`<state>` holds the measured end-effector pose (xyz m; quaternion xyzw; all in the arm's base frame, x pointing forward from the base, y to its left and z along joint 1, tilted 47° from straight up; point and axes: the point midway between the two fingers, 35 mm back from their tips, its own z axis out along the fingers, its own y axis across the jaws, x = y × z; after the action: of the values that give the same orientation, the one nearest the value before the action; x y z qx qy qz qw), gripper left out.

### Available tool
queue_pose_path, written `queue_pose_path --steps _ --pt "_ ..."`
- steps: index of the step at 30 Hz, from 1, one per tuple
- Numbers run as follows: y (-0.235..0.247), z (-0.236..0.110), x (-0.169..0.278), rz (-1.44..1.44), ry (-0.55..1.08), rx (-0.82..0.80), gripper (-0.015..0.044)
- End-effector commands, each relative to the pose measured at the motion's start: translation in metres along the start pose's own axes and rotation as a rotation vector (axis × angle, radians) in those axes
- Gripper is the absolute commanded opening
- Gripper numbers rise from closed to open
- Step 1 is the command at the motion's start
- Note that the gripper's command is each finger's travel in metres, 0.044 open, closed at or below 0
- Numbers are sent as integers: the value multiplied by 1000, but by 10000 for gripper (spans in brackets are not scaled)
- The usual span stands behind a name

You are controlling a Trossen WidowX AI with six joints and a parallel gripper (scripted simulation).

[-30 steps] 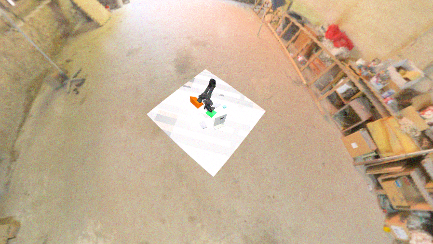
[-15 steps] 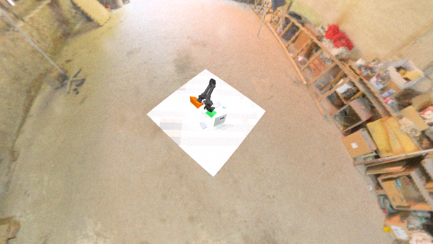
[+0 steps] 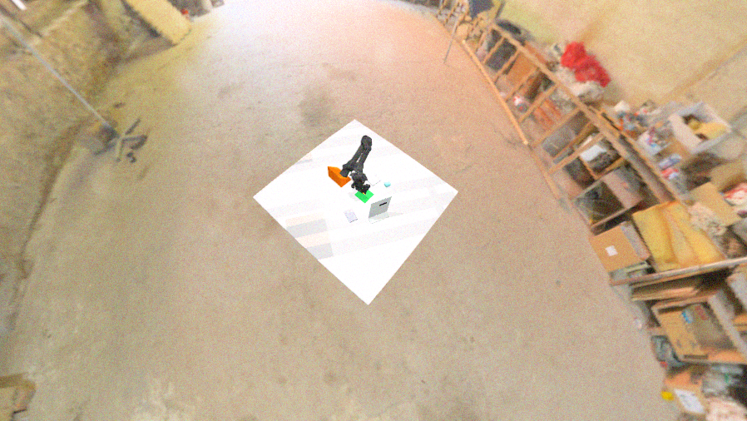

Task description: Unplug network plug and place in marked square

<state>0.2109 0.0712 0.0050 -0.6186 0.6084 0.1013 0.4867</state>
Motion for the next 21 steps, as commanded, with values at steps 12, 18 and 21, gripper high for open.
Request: queue_pose_path --steps 12,18,21 --pt "-2 -10 1 -6 0 1 156" --pt "-2 -14 2 -5 1 1 156" --pt "-2 -16 2 -5 1 1 156"
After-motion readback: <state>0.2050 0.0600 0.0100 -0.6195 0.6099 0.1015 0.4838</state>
